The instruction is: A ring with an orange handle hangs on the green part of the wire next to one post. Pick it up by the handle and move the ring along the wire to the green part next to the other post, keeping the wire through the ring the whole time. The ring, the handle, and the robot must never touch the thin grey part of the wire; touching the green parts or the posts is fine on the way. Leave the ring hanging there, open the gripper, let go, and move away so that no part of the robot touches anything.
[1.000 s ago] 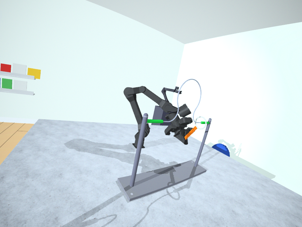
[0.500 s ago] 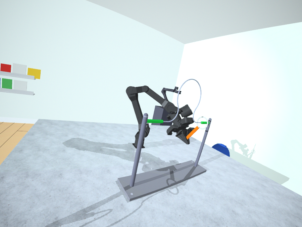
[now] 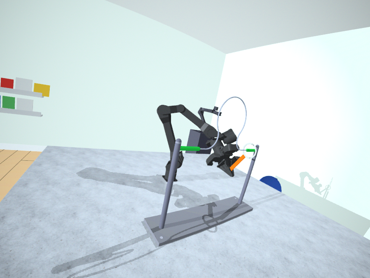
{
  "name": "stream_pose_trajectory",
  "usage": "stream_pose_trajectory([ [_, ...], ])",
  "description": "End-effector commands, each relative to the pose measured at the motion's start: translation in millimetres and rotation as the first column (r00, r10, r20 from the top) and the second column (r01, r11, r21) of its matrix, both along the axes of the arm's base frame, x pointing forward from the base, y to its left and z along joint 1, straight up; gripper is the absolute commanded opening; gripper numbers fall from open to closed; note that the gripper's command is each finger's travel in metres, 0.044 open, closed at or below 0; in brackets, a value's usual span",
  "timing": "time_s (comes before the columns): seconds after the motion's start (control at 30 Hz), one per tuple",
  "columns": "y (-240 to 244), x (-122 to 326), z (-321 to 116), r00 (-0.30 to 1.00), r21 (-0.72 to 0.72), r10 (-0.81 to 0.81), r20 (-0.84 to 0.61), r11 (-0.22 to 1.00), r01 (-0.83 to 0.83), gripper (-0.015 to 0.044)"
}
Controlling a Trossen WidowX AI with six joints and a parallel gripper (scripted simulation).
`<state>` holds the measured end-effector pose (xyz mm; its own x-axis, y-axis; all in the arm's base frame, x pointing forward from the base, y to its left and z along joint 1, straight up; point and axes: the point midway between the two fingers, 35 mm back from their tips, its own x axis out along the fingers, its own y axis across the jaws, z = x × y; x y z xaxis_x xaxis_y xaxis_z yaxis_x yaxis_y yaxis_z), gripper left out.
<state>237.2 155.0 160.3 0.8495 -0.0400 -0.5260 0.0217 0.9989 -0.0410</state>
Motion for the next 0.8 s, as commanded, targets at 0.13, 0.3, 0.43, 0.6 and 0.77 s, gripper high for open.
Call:
stream_pose_trajectory([
  [0.13,0.5,0.4,-13.5,1.0,-0.003,-0.007,0.0,1.0,0.007,-0.015],
  [0.3,0.6,0.3,-19.1,1.0,-0.003,-0.007,0.0,1.0,0.007,-0.015],
  [0.43,0.6,0.3,-19.1,1.0,-0.003,-0.007,0.0,1.0,0.007,-0.015],
  [0.6,0.6,0.3,-19.1,1.0,-0.003,-0.007,0.0,1.0,0.007,-0.015],
  [0.77,0.6,0.3,-19.1,1.0,-0.003,-0.007,0.0,1.0,0.007,-0.015],
])
